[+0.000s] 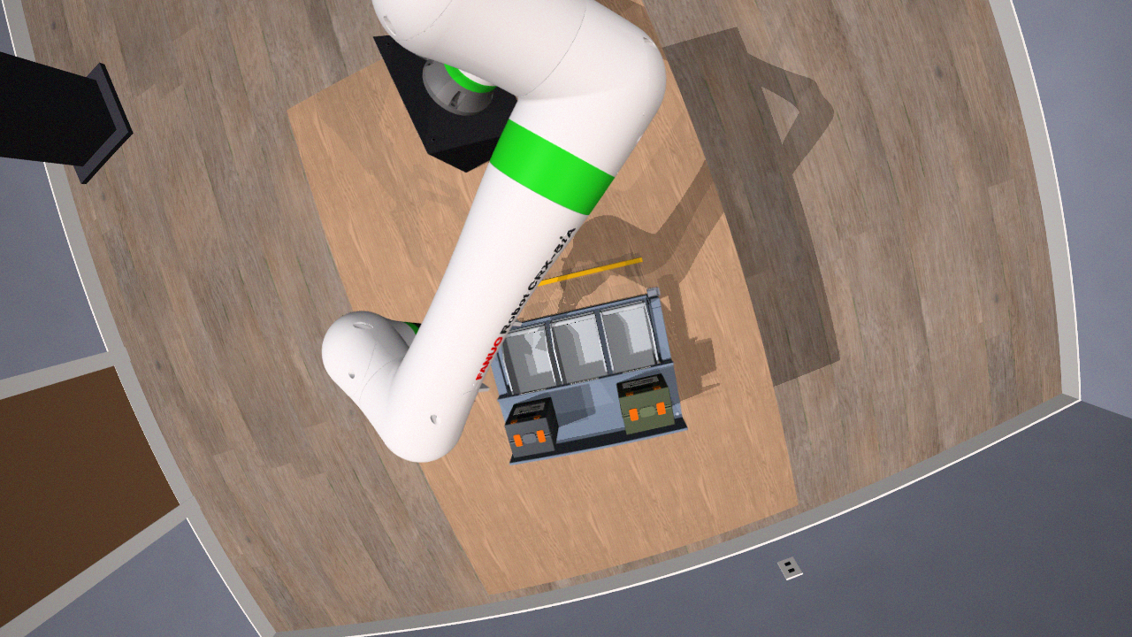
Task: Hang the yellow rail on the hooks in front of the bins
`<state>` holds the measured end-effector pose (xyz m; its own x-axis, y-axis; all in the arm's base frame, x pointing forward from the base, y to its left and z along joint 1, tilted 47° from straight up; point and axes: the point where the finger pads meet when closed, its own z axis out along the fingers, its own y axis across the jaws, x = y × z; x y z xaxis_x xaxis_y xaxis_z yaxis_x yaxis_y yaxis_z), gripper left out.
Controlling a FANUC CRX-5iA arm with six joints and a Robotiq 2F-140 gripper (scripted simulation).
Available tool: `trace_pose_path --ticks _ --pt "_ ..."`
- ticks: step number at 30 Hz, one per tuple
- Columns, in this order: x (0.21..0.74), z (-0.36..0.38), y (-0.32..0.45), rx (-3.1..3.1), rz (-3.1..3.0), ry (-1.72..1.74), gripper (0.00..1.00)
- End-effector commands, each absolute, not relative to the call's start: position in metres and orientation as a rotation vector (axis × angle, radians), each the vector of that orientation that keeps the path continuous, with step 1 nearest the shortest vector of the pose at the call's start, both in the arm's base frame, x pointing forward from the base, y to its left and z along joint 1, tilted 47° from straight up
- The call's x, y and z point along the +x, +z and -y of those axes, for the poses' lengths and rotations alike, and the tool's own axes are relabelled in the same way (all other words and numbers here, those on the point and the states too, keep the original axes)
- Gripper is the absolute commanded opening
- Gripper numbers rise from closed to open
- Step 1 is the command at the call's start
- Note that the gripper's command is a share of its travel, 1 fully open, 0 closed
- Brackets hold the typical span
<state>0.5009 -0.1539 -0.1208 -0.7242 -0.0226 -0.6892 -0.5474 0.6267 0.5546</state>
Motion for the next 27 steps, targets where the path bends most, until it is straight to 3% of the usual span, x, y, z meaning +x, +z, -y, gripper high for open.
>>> trace_pose_path --ticks 1,27 --pt "0.501 0.154 -0.121 -0.445 -2.195 1.038 1.0" --pt "0.498 0.121 -0.084 -0.959 -2.136 0.944 1.0"
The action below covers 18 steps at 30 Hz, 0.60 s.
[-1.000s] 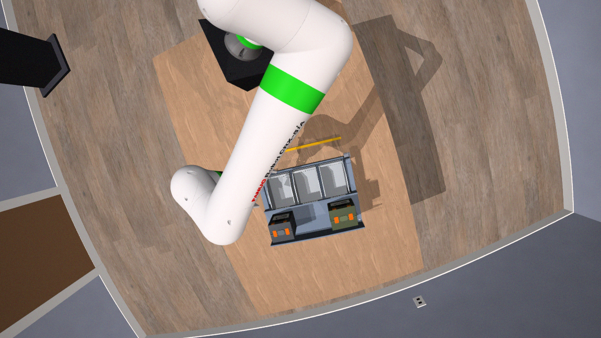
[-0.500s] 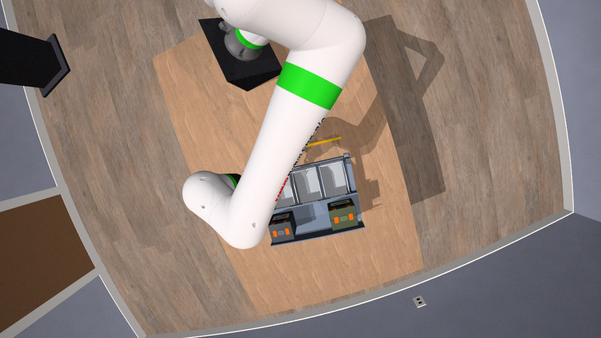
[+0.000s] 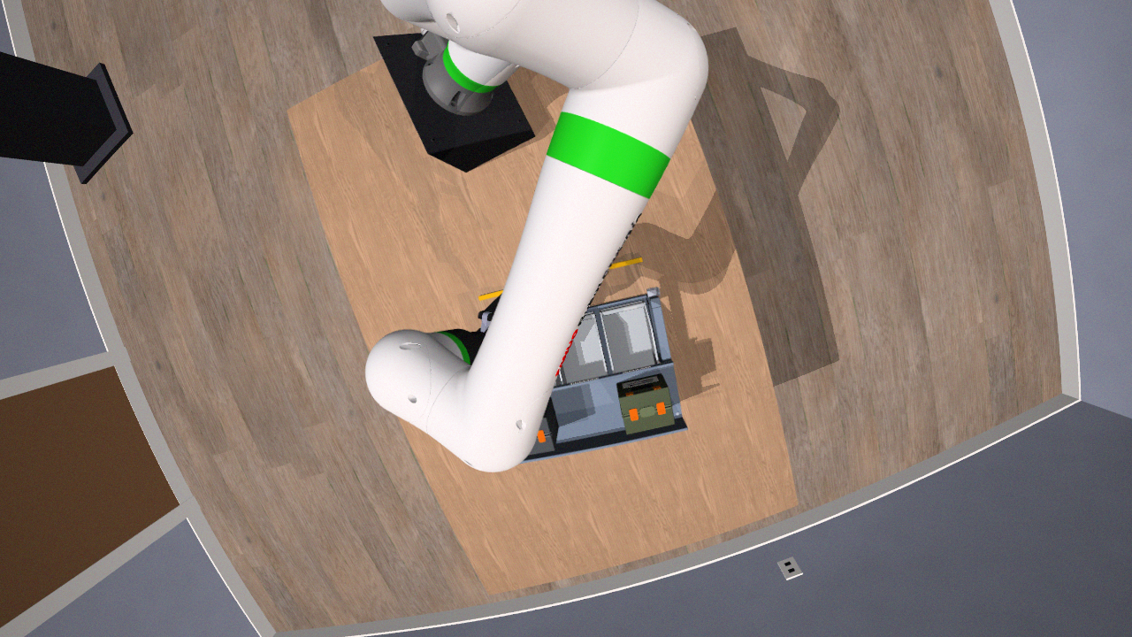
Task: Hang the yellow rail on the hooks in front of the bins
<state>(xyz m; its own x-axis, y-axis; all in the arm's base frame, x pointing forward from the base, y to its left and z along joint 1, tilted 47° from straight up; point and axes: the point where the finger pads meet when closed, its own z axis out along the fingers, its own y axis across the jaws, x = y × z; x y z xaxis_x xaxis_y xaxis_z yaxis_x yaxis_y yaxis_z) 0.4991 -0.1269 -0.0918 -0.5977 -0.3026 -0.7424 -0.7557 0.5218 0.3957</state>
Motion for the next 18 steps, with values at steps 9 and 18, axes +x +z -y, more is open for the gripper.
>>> trace_pose_path --ticks 9,18 --pt "0.498 0.121 -0.084 -0.959 -2.136 0.944 1.0" --pt "0.497 0.107 -0.065 -1.211 -2.07 0.891 1.0"
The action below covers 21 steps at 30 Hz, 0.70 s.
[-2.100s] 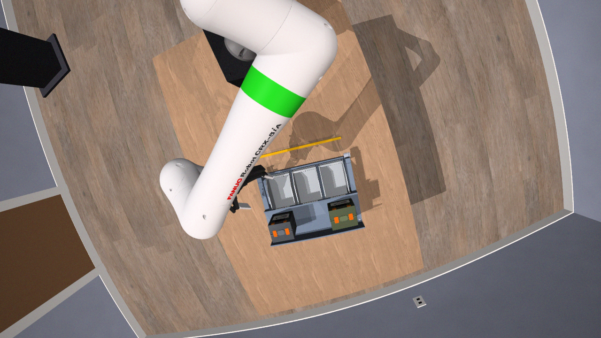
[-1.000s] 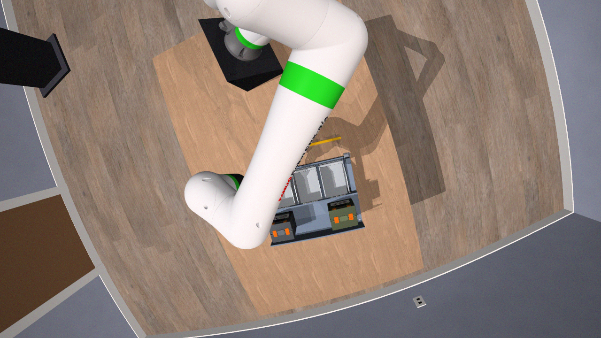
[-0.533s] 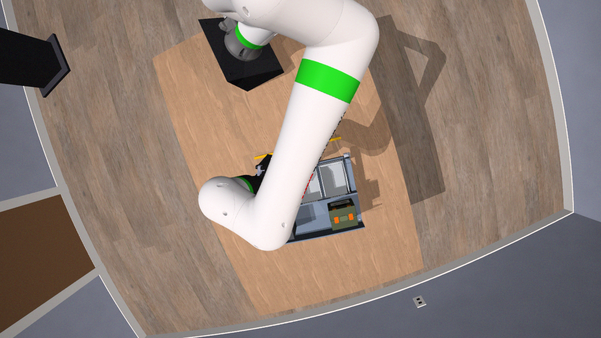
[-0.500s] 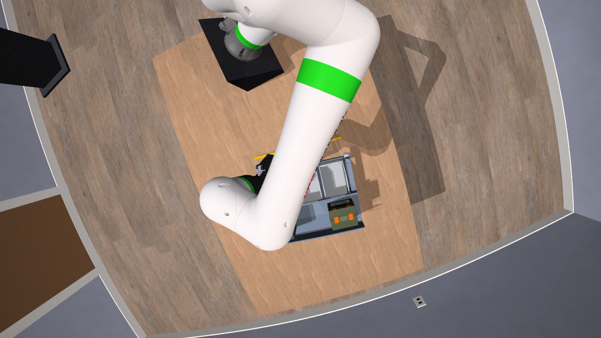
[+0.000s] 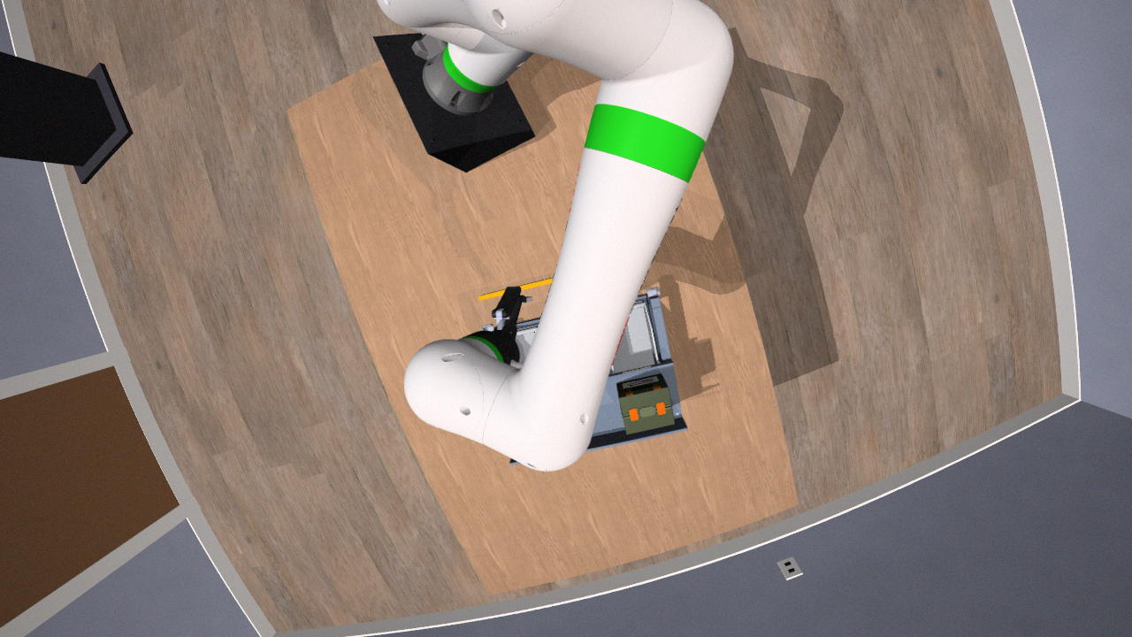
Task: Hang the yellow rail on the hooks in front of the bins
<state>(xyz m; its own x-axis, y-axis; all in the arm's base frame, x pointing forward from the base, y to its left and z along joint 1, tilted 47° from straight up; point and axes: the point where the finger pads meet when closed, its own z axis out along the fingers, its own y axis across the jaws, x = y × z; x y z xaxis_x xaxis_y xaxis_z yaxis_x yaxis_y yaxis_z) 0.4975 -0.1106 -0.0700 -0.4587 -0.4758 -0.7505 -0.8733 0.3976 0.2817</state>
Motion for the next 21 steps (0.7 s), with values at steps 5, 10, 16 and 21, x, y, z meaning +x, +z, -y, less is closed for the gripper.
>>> trace_pose_path --ticks 5,10,16,21 --pt "0.497 0.107 -0.065 -1.211 -2.07 0.891 1.0" --pt "0.497 0.107 -0.065 -1.211 -2.07 0.891 1.0" --pt "0.496 0.095 -0.045 -1.457 -1.98 0.833 1.0" --pt "0.496 0.095 -0.045 -1.457 -1.98 0.833 1.0"
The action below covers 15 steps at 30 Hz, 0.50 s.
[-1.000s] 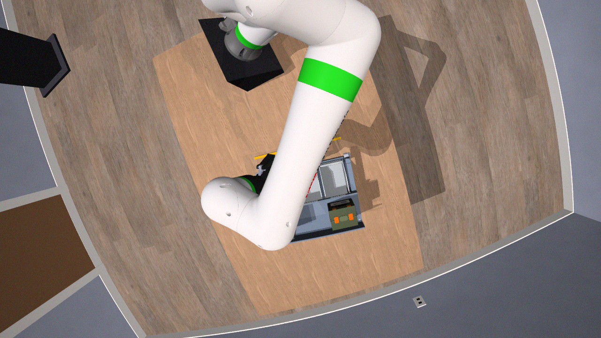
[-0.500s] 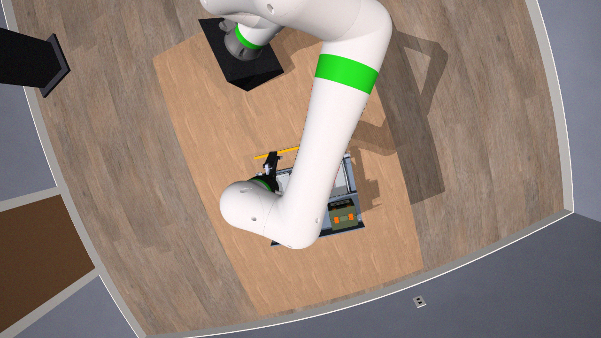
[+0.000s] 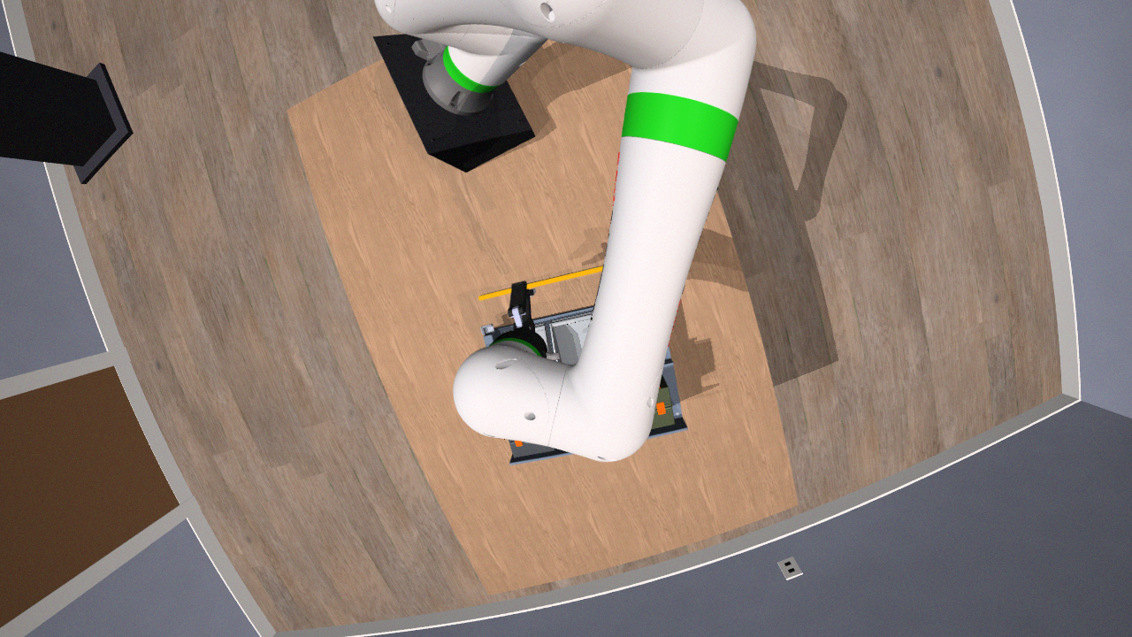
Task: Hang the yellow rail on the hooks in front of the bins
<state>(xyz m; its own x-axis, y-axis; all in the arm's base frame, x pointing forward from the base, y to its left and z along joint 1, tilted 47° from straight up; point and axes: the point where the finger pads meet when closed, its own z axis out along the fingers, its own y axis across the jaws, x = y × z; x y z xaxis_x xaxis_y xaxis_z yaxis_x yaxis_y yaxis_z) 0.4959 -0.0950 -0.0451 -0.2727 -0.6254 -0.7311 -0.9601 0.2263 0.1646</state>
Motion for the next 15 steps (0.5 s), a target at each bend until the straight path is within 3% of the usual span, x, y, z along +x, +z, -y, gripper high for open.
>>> trace_pose_path --ticks 1,15 --pt "0.496 0.095 -0.045 -1.457 -1.98 0.833 1.0" --pt "0.495 0.084 -0.023 -1.695 -1.867 0.772 1.0"
